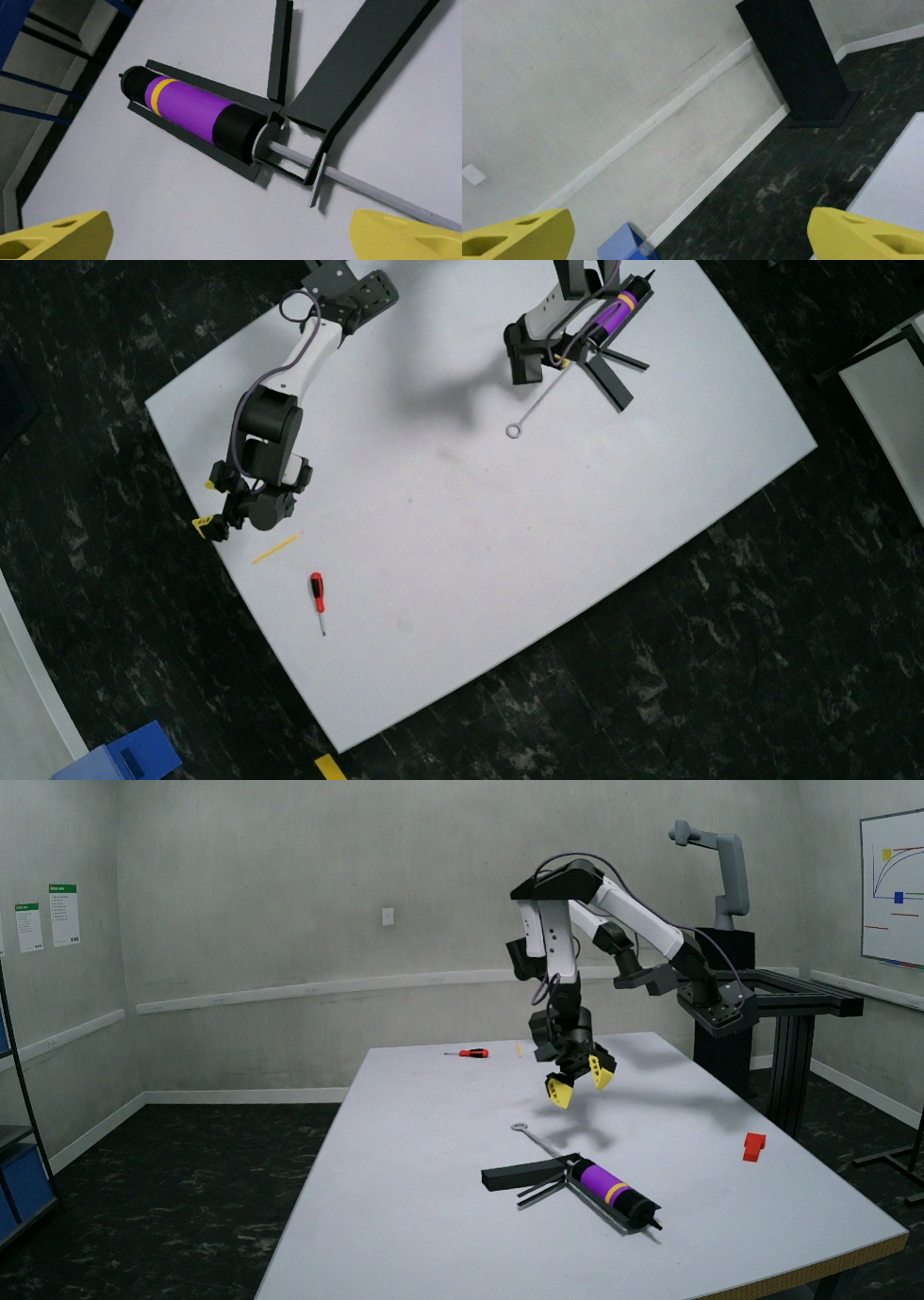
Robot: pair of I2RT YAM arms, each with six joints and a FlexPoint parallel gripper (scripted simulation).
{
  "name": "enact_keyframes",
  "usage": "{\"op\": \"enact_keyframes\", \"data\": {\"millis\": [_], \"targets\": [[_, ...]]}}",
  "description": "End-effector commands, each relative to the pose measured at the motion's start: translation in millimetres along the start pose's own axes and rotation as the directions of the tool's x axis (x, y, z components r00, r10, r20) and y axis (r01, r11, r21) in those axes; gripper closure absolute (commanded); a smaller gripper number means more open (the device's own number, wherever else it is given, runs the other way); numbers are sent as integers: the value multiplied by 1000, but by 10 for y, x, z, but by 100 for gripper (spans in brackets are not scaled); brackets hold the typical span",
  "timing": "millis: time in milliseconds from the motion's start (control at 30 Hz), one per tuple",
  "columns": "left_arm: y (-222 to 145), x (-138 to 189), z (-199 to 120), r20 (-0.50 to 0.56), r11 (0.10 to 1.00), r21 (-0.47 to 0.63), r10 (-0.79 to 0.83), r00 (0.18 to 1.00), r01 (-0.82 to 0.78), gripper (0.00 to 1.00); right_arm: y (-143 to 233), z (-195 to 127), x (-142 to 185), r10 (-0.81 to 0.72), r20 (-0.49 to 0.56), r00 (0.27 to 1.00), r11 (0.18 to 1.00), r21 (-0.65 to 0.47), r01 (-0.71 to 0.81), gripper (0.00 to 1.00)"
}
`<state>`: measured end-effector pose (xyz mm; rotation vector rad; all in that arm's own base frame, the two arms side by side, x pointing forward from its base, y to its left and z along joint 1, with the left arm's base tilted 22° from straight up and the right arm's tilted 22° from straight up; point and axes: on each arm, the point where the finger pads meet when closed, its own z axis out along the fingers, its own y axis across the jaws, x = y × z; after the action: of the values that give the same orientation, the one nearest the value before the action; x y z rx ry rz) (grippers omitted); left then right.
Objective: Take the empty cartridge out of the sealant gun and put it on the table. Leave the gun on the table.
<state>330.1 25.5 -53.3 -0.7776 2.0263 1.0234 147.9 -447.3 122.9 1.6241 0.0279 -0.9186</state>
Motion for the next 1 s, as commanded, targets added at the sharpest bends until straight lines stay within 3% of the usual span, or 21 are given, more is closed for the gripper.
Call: {"op": "enact_keyframes", "data": {"millis": [0, 567, 633, 800, 967], "targets": [[-14, -32, -22, 6, 1000, 6, -8, 1000, 8, 0, 55, 21, -47, 20, 10, 1000, 1000, -3, -20, 0], [-14, -32, -22, 6, 1000, 6, -8, 1000, 8, 0, 55, 21, -47, 20, 10, 1000, 1000, -3, -20, 0], [-48, -54, -22, -5, 999, 21, -31, 999, 32, 22, 70, 3, 16, -24, -19, 1000, 1000, -17, 23, 0], [-14, -81, 74, -55, 994, 33, -103, 993, 105, 24, 192, -241, 361, -215, -157, 964, 971, -138, 194, 0], [163, -106, 287, -126, 979, 3, -204, 971, 206, 24, 324, -771, 848, -436, -282, 854, 877, -344, 334, 0]]}}
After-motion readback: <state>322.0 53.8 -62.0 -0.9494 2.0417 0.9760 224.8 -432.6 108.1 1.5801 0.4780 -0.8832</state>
